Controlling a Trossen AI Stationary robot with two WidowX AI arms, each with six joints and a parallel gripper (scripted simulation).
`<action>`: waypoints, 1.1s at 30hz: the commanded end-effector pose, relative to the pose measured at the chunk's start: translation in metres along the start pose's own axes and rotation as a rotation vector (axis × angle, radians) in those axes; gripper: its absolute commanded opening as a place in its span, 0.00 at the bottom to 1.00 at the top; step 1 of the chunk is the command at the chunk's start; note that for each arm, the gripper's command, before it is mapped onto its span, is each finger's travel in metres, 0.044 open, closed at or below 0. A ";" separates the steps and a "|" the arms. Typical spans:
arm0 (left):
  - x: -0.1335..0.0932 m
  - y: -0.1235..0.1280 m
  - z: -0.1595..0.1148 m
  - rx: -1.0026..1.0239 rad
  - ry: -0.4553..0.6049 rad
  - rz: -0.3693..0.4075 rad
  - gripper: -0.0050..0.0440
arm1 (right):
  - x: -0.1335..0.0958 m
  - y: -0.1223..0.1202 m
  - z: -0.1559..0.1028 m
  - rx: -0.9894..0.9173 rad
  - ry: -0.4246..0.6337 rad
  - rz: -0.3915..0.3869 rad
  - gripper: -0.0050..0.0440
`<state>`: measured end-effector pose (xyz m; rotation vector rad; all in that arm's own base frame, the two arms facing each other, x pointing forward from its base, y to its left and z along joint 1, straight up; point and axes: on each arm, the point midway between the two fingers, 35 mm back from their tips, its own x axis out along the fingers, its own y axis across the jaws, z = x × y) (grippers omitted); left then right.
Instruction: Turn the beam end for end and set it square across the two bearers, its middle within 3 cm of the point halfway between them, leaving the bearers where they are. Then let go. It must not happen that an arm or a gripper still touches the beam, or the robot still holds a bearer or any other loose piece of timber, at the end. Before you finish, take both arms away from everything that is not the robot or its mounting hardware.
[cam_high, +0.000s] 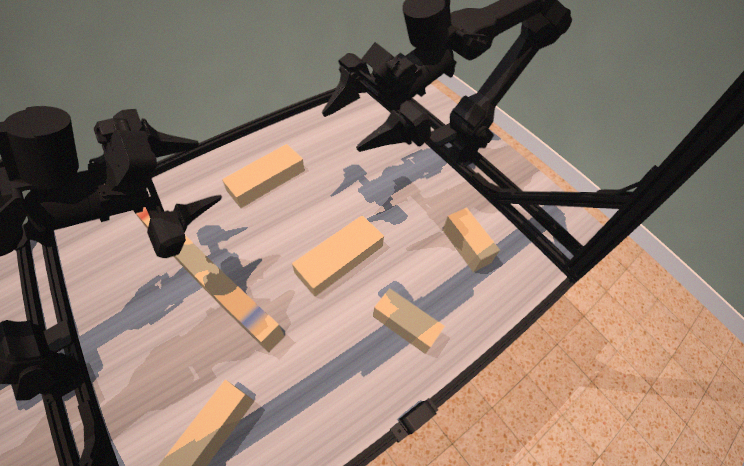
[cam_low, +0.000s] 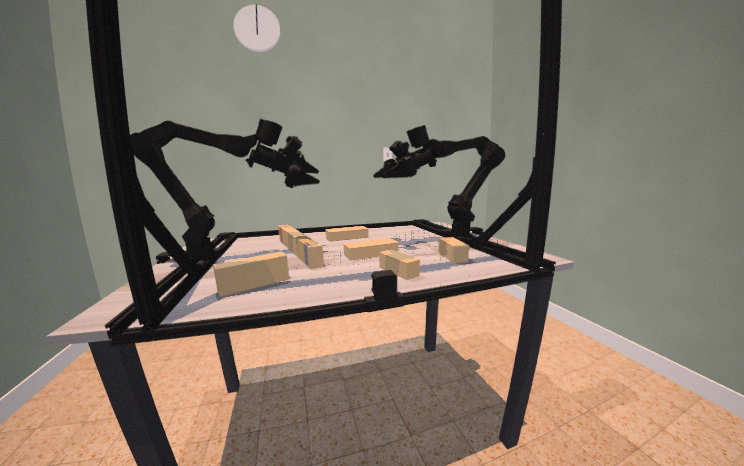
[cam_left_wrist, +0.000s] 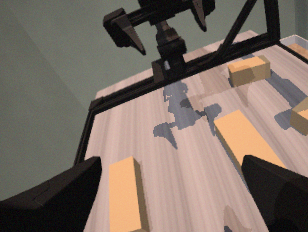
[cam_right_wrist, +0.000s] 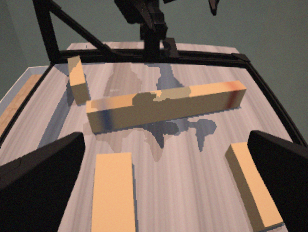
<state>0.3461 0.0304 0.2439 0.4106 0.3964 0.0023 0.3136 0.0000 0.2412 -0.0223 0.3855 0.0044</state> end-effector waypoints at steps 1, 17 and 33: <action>0.007 0.002 -0.011 0.077 0.073 -0.020 0.94 | 0.001 0.000 -0.010 -0.008 0.073 0.002 1.00; 0.028 0.001 -0.107 0.549 0.541 -0.371 0.94 | -0.028 0.002 -0.101 -0.041 0.639 0.028 1.00; 0.003 -0.002 -0.179 0.847 0.747 -0.969 0.94 | -0.106 0.003 -0.151 -0.066 1.177 0.071 1.00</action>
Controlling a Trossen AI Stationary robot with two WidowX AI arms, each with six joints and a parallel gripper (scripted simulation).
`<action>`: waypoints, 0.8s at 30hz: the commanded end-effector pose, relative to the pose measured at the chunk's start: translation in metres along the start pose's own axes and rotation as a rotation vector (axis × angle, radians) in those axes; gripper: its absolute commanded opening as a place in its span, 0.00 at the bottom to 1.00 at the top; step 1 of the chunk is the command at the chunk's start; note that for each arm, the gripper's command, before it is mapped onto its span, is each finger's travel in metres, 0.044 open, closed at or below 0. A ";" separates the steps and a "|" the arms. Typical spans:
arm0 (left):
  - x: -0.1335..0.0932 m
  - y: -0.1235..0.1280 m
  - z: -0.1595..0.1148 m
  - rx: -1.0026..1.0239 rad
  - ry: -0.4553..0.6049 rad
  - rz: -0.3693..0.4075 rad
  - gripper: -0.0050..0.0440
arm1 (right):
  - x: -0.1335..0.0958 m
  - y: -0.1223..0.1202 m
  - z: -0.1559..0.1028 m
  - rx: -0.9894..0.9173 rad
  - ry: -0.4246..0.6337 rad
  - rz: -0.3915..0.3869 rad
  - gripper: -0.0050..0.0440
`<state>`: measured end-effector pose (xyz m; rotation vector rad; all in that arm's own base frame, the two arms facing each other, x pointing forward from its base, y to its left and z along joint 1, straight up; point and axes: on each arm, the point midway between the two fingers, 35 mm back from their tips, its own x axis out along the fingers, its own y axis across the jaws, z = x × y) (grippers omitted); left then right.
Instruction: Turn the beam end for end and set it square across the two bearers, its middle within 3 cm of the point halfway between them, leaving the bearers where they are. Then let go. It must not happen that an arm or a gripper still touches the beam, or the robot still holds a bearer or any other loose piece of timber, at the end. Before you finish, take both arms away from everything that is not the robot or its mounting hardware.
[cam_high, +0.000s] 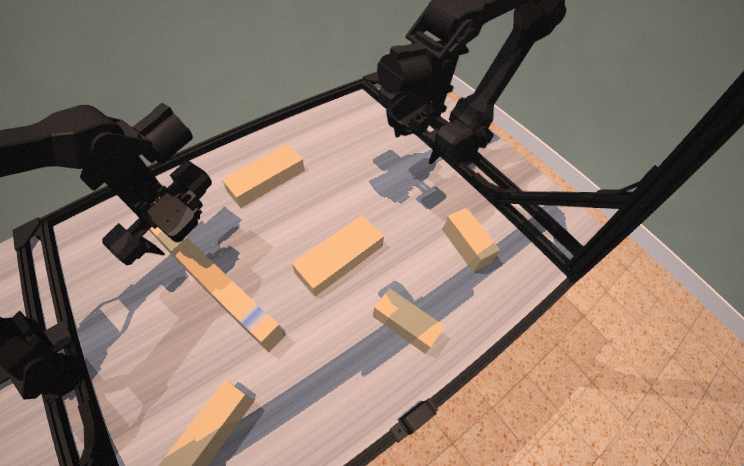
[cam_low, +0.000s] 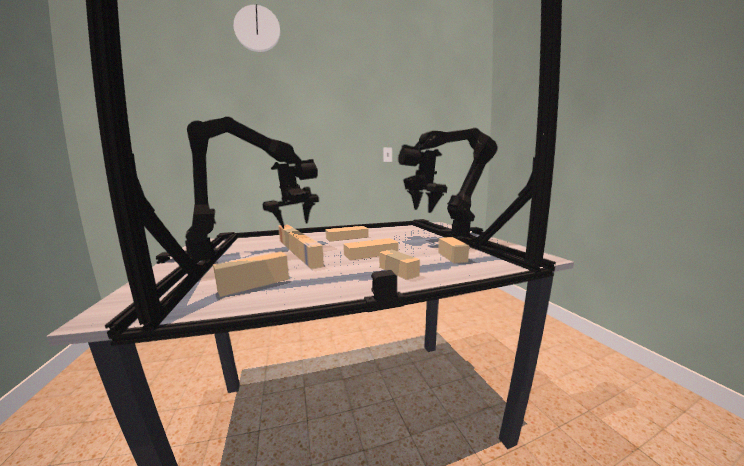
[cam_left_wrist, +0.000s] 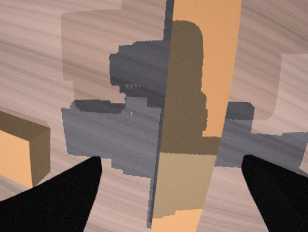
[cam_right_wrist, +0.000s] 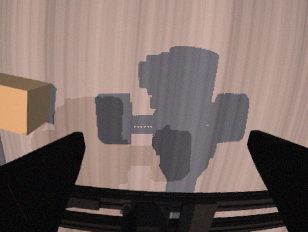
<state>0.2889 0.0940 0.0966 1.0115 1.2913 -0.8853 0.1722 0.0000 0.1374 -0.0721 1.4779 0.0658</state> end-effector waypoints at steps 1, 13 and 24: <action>0.005 -0.006 -0.006 0.076 -0.002 -0.089 0.94 | -0.005 0.001 -0.013 -0.009 0.085 0.008 1.00; 0.021 -0.007 -0.007 0.081 -0.002 -0.096 0.94 | -0.005 0.001 -0.014 -0.009 0.091 0.009 1.00; 0.054 -0.010 -0.007 0.081 -0.002 -0.096 0.94 | -0.005 0.001 -0.014 -0.009 0.091 0.009 1.00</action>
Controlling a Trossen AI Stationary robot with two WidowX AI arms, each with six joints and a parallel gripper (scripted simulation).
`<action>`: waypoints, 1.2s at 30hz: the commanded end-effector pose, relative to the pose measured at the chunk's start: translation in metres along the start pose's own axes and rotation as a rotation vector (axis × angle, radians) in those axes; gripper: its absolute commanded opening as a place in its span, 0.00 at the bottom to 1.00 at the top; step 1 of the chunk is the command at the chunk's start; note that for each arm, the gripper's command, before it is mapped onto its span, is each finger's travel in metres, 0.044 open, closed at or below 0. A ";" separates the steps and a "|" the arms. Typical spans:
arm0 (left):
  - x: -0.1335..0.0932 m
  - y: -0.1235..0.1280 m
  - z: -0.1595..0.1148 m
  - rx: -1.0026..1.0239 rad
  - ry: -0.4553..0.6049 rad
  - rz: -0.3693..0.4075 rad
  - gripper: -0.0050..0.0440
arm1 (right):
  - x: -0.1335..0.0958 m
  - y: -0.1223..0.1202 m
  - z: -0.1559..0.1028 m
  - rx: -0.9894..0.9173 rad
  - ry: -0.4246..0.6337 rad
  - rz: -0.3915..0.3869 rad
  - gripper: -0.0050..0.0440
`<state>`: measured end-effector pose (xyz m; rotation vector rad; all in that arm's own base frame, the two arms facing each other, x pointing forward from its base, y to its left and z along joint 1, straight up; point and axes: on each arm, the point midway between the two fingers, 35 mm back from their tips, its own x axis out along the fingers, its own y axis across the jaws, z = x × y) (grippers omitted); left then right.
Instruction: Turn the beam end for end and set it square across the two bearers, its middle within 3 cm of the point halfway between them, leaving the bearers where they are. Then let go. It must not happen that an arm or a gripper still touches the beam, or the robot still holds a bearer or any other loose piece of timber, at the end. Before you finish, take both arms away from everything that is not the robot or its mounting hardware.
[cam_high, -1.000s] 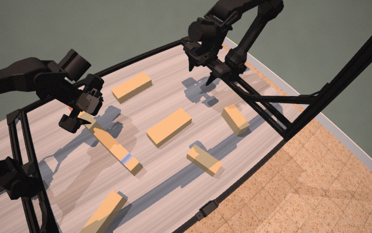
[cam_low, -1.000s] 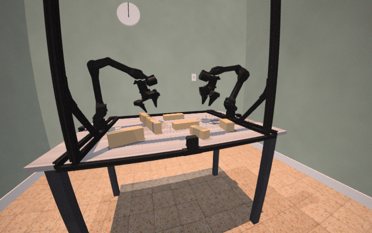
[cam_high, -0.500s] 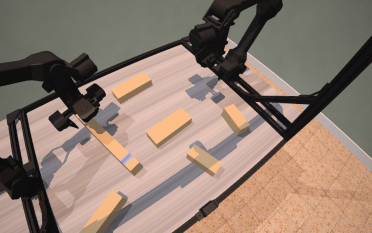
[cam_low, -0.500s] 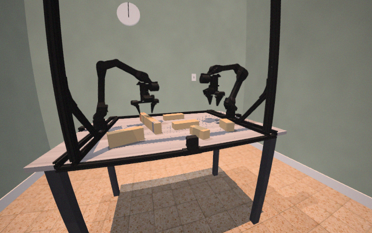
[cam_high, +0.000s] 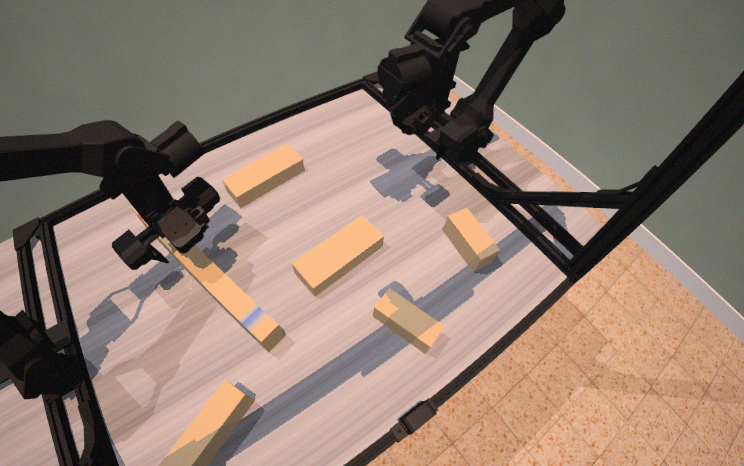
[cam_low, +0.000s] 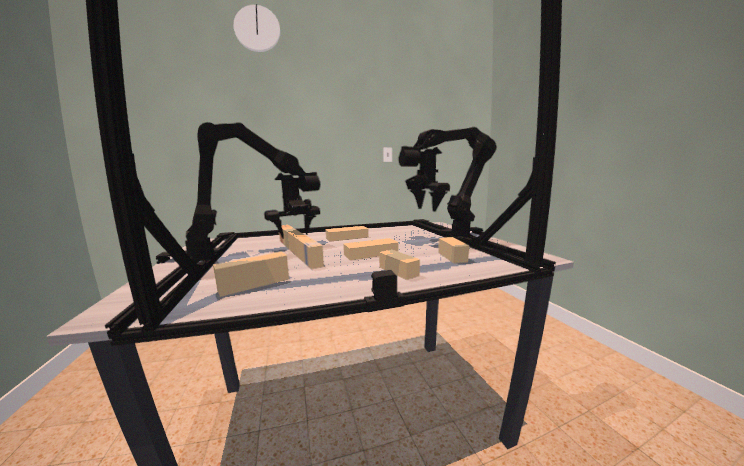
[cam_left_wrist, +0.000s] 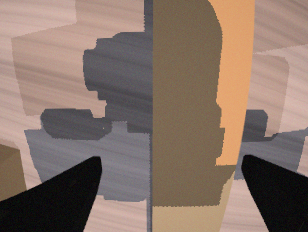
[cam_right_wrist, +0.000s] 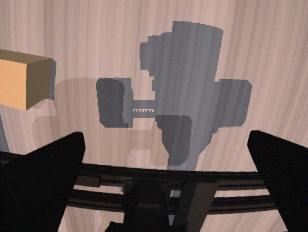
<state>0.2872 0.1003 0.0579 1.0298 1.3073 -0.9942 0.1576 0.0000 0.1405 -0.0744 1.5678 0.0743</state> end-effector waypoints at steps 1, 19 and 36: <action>0.020 -0.006 0.000 0.005 -0.002 -0.025 0.94 | 0.000 0.000 0.000 -0.004 0.002 0.000 1.00; 0.036 -0.009 0.000 0.005 -0.002 -0.026 0.94 | 0.000 0.000 0.000 -0.004 0.002 0.000 1.00; 0.036 -0.009 0.000 0.005 -0.002 -0.026 0.50 | 0.000 0.000 0.000 -0.004 0.002 0.000 1.00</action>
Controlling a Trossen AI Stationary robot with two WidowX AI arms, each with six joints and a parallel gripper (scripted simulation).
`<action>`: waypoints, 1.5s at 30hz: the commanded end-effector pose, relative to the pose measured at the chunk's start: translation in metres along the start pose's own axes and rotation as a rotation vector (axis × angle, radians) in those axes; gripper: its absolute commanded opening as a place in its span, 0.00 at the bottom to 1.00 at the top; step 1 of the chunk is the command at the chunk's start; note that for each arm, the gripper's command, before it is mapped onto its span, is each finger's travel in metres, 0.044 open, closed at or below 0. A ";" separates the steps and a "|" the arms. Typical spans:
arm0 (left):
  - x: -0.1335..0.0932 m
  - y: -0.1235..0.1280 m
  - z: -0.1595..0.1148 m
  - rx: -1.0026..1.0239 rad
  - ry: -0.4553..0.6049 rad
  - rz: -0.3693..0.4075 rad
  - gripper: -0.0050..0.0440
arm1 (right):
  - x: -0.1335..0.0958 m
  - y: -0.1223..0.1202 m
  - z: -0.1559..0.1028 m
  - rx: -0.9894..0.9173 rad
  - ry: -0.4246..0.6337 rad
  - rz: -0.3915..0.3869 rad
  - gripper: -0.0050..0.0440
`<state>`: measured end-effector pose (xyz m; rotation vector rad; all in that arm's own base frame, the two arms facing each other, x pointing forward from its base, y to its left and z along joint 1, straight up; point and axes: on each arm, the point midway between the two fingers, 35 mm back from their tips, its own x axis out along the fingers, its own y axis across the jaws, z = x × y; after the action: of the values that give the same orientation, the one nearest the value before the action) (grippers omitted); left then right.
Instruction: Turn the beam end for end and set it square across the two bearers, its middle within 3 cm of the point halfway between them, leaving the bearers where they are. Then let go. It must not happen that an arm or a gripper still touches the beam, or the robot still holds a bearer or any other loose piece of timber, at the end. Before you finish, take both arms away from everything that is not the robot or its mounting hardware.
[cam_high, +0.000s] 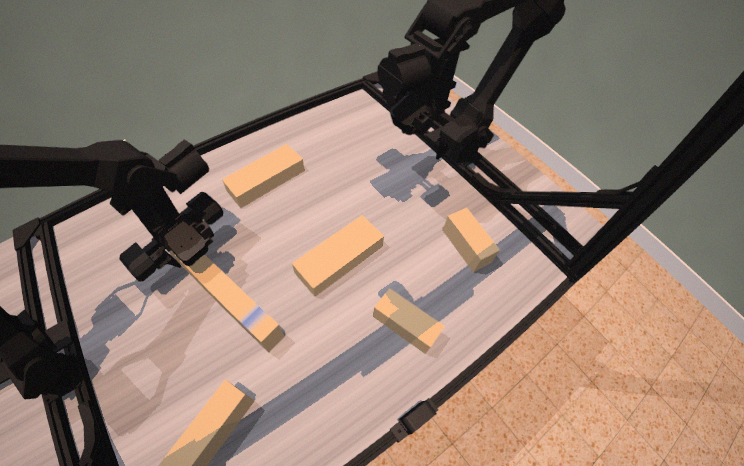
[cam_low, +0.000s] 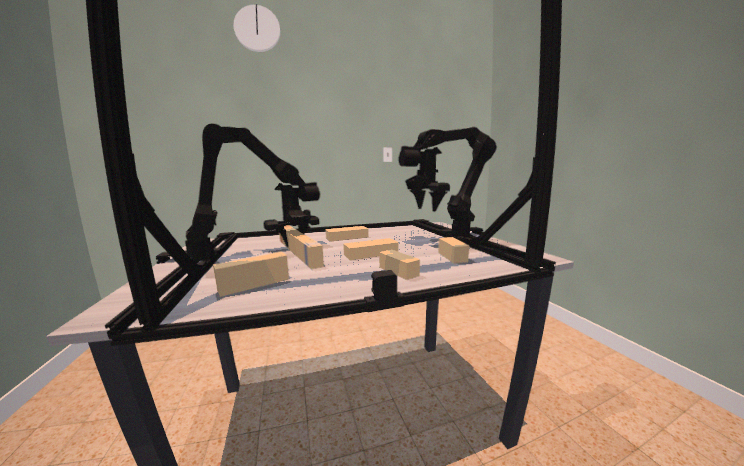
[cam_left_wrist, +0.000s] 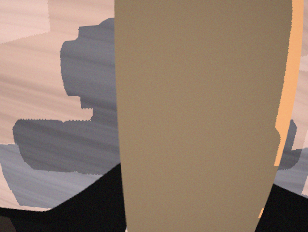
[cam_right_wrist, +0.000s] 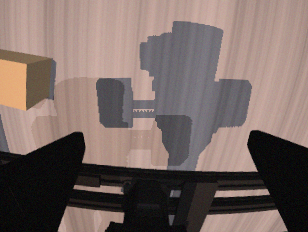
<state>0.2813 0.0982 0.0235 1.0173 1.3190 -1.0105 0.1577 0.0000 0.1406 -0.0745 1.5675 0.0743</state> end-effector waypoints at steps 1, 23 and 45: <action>0.002 -0.001 0.000 0.005 0.000 -0.005 0.49 | 0.000 0.000 0.000 -0.004 0.002 0.000 1.00; -0.023 -0.006 0.000 0.005 0.000 -0.005 0.10 | 0.000 0.000 0.000 -0.004 0.002 0.000 1.00; -0.056 -0.010 0.001 0.005 0.000 -0.005 0.10 | 0.000 0.000 0.000 -0.004 0.002 0.000 1.00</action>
<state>0.2667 0.0934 0.0691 0.9986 1.3376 -1.0353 0.1577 0.0000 0.1406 -0.0746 1.5675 0.0744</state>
